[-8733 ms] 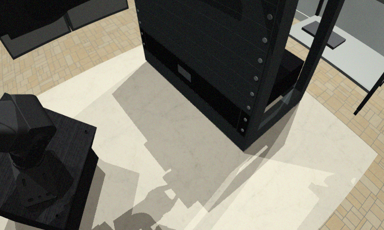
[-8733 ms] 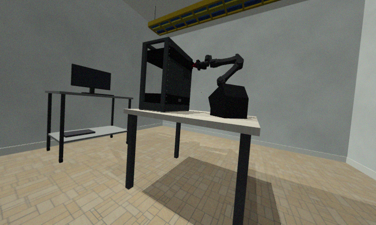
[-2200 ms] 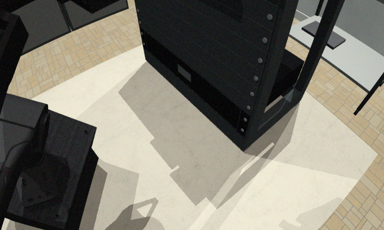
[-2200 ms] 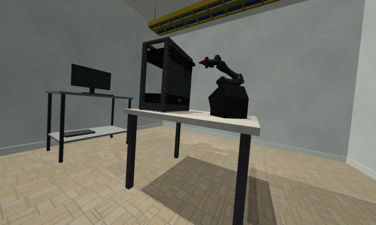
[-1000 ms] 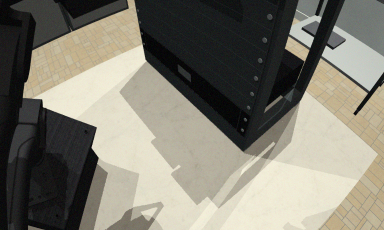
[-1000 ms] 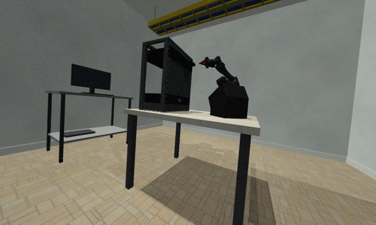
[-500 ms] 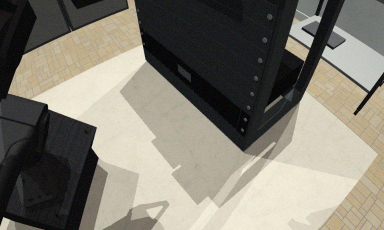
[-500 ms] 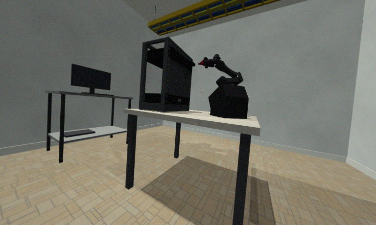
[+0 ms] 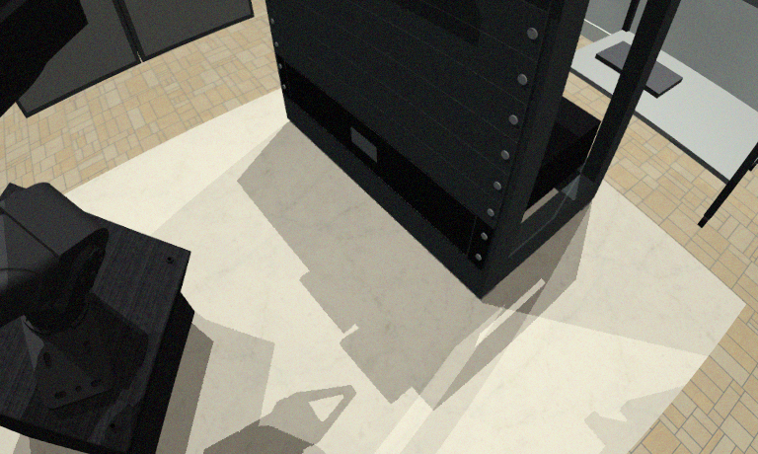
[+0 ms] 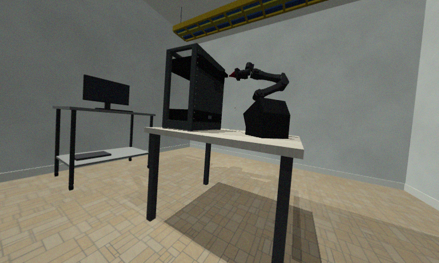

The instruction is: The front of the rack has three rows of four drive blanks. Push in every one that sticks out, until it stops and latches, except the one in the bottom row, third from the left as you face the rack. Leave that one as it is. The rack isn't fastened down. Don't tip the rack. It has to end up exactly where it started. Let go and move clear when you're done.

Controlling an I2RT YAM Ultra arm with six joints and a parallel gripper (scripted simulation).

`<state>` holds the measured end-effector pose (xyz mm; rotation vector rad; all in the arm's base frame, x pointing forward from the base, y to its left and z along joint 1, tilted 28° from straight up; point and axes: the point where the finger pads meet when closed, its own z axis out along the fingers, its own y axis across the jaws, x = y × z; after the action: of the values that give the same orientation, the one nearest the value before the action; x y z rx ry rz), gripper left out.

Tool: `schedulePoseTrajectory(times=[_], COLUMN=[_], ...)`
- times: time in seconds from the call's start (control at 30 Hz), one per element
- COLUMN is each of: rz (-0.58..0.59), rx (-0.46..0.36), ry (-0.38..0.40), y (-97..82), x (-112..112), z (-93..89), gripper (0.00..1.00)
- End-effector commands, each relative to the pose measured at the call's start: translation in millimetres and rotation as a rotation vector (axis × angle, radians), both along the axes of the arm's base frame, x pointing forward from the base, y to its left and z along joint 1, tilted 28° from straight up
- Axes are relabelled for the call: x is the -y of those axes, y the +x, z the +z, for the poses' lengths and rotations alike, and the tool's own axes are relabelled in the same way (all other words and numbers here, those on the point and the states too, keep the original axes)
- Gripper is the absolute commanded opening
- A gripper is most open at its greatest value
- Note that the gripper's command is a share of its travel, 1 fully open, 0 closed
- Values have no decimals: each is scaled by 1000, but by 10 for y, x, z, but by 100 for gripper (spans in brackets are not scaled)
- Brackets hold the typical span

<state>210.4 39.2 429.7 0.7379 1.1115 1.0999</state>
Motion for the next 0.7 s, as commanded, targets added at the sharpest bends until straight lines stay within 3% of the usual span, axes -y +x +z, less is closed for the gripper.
schedulePoseTrajectory(times=[0.0, 0.33, 0.67], rz=[124, 124, 132], rx=[23, 48, 56], ry=[-8, 1, -2], y=[-2, 131, 93], x=[-140, -158, -166], z=[129, 242, 261], gripper=[0, 0, 0])
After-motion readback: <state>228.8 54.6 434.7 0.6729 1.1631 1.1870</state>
